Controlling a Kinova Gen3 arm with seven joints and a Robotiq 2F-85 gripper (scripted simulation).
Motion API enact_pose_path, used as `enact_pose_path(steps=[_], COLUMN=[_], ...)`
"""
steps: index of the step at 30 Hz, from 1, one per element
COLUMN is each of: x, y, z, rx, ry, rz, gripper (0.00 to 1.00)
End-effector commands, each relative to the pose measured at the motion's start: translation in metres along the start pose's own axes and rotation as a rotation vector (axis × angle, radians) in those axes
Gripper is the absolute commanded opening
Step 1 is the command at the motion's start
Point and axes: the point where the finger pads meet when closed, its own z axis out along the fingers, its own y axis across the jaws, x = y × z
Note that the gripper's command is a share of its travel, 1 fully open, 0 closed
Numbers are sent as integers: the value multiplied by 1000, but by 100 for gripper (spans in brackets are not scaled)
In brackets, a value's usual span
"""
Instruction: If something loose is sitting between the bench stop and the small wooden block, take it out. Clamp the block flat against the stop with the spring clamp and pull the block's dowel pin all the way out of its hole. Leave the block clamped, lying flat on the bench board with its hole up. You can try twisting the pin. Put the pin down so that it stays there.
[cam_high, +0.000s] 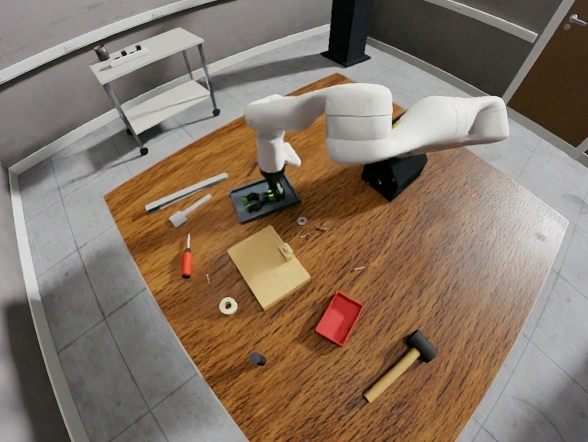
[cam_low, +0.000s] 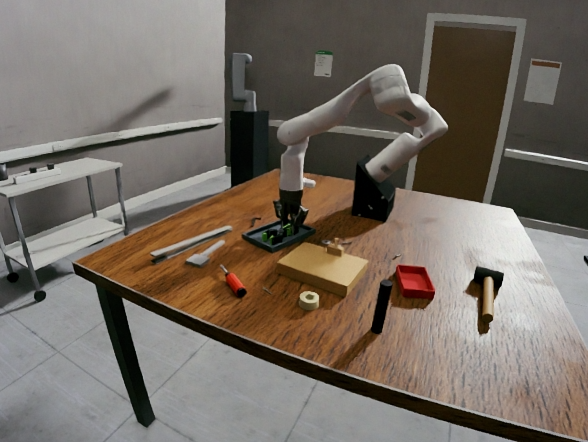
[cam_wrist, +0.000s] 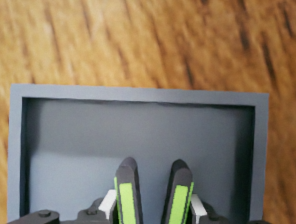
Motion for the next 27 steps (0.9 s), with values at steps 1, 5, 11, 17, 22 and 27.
enact_pose_path(steps=[1,5,11,17,22,27], x=[-1,-1,-1,-1,-1,-1], y=[0,0,0,0,0,0], z=[-1,-2,-2,-3,-3,-3], rx=[1,1,1,1,1,1], ry=[-2,-2,-2,-2,-2,-2], rz=[0,0,0,0,0,0], gripper=[40,40,34,32,32,32])
